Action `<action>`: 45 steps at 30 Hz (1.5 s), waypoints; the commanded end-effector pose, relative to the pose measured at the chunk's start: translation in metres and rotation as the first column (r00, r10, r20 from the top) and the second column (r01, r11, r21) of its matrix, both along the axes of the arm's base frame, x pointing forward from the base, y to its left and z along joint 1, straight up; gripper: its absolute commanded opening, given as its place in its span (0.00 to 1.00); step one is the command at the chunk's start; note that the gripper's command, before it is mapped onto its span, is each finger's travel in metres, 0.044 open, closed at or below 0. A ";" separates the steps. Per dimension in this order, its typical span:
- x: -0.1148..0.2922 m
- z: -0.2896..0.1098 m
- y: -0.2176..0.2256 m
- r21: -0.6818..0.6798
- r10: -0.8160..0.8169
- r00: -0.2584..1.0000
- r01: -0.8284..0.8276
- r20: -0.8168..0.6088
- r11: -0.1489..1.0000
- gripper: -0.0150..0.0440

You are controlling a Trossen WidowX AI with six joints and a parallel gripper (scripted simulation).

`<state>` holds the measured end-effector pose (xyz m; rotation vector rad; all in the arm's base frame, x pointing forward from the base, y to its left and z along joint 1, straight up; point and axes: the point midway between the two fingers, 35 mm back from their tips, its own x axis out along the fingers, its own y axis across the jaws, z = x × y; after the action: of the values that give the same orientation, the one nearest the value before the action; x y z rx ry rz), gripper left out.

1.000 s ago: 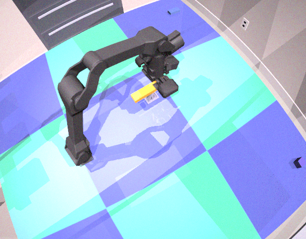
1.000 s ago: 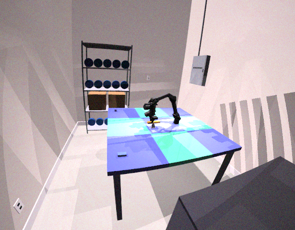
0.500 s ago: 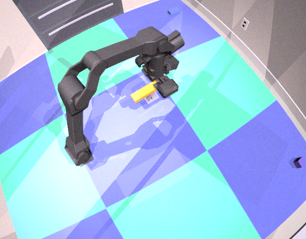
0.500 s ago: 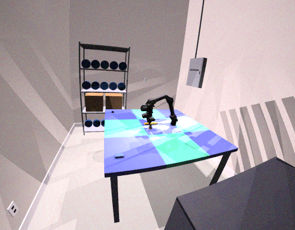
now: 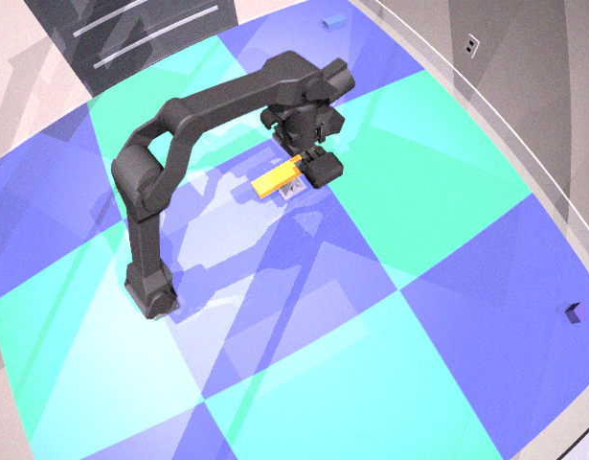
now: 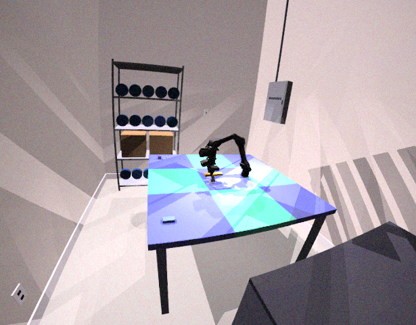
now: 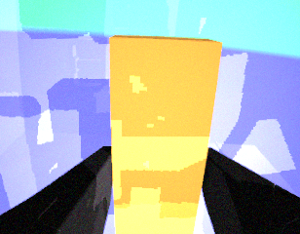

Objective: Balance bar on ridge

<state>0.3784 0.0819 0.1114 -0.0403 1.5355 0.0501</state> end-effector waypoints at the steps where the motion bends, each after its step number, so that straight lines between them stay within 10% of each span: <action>1: 0.000 0.000 0.000 0.000 0.000 1.000 0.000 0.000 1.000 0.54; 24: 0.000 0.000 0.000 0.000 0.000 1.000 0.000 0.000 1.000 0.57; 34: 0.000 0.000 0.000 0.000 0.000 1.000 0.000 0.000 1.000 1.00; 45: -0.003 0.092 -0.001 0.011 0.000 0.999 0.000 0.049 1.000 1.00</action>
<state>0.3784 0.0819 0.1751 -0.0372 1.5147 0.0530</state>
